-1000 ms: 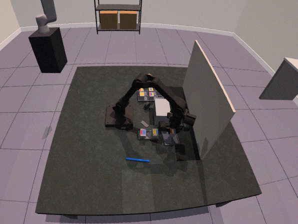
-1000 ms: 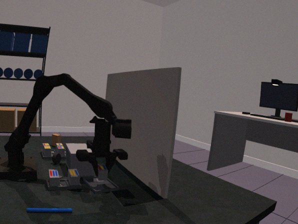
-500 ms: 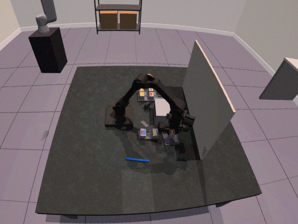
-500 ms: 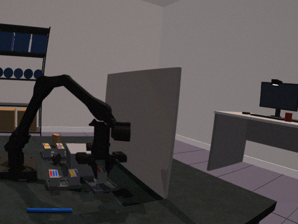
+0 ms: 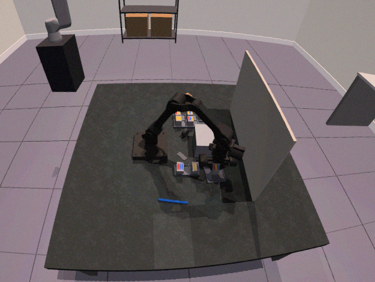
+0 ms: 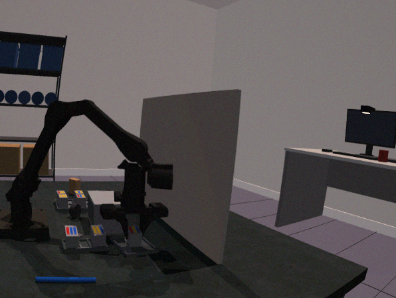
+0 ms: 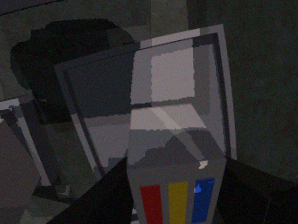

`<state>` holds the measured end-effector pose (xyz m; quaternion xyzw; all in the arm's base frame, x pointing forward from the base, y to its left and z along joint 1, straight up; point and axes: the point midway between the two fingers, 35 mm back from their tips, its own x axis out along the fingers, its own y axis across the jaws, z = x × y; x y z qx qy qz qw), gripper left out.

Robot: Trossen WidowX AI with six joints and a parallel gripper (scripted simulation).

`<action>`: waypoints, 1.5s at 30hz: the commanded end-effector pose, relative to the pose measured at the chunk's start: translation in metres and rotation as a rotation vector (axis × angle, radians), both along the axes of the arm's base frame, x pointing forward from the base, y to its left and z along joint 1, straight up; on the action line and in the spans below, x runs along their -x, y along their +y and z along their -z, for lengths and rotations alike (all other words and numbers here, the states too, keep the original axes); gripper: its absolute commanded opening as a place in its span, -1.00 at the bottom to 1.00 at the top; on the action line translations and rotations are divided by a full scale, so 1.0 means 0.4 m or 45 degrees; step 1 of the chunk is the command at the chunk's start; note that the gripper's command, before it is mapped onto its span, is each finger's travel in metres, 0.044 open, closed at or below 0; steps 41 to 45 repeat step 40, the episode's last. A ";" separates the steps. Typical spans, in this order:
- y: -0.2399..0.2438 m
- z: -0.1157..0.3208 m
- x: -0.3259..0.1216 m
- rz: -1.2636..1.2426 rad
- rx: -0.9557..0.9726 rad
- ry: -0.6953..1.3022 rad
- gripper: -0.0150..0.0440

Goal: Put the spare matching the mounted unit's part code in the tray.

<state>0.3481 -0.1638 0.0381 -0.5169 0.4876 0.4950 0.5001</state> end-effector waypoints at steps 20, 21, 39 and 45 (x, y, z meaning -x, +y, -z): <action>0.003 -0.268 0.012 -0.003 0.000 0.005 1.00; 0.003 -0.268 0.012 -0.003 0.000 0.005 1.00; 0.001 -0.267 0.004 0.001 0.013 -0.028 1.00; 0.001 -0.267 0.004 0.001 0.013 -0.028 1.00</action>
